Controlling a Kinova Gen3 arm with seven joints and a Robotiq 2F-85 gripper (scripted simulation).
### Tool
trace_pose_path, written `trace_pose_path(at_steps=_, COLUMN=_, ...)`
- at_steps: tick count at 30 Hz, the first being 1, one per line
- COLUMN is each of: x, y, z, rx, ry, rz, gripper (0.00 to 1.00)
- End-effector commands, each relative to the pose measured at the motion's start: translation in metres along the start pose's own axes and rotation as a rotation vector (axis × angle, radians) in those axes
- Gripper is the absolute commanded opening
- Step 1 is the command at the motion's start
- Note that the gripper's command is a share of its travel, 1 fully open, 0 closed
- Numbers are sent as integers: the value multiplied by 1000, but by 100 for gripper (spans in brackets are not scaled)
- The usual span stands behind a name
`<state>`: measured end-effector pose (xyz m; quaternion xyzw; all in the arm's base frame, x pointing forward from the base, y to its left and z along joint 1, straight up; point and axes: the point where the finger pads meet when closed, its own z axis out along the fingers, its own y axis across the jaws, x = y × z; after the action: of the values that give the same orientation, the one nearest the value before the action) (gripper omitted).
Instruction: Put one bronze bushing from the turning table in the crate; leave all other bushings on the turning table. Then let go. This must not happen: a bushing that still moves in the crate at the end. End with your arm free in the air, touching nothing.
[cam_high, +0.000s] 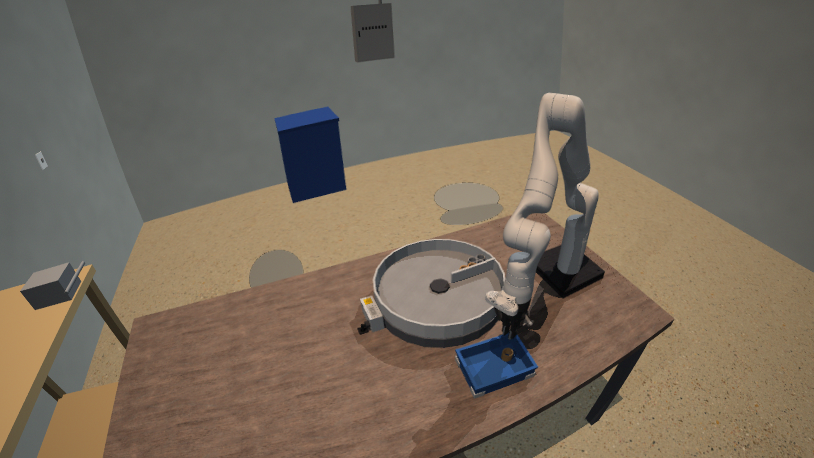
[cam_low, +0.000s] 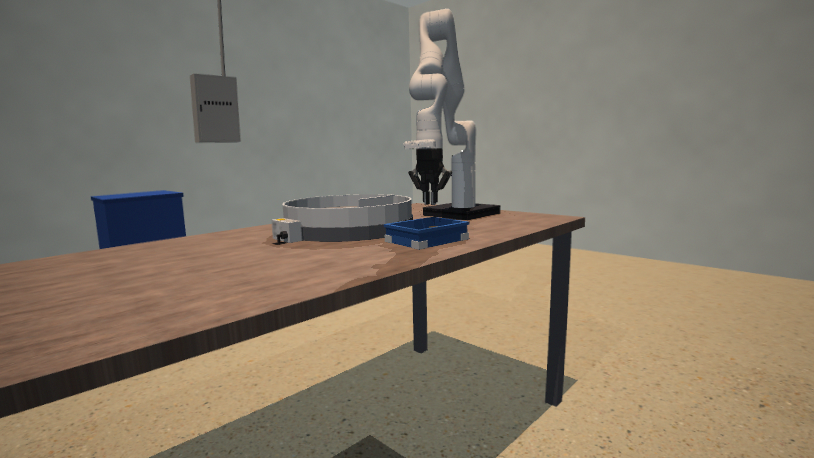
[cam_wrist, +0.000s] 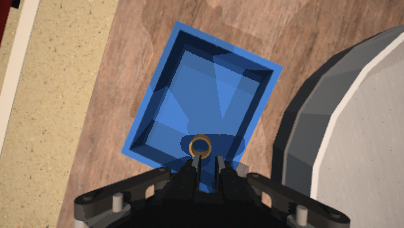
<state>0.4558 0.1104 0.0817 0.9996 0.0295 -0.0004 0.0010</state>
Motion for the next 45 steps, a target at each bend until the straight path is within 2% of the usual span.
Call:
trace_pose_path(at_steps=1, x=1, y=0, z=-2, rx=1, ry=4, rz=0, gripper=16)
trace_pose_path(at_steps=6, x=0, y=0, z=-58, rx=0, ry=3, rz=0, gripper=16)
trace_pose_path(at_steps=45, x=0, y=0, z=-57, rx=0, ry=2, rz=0, gripper=16)
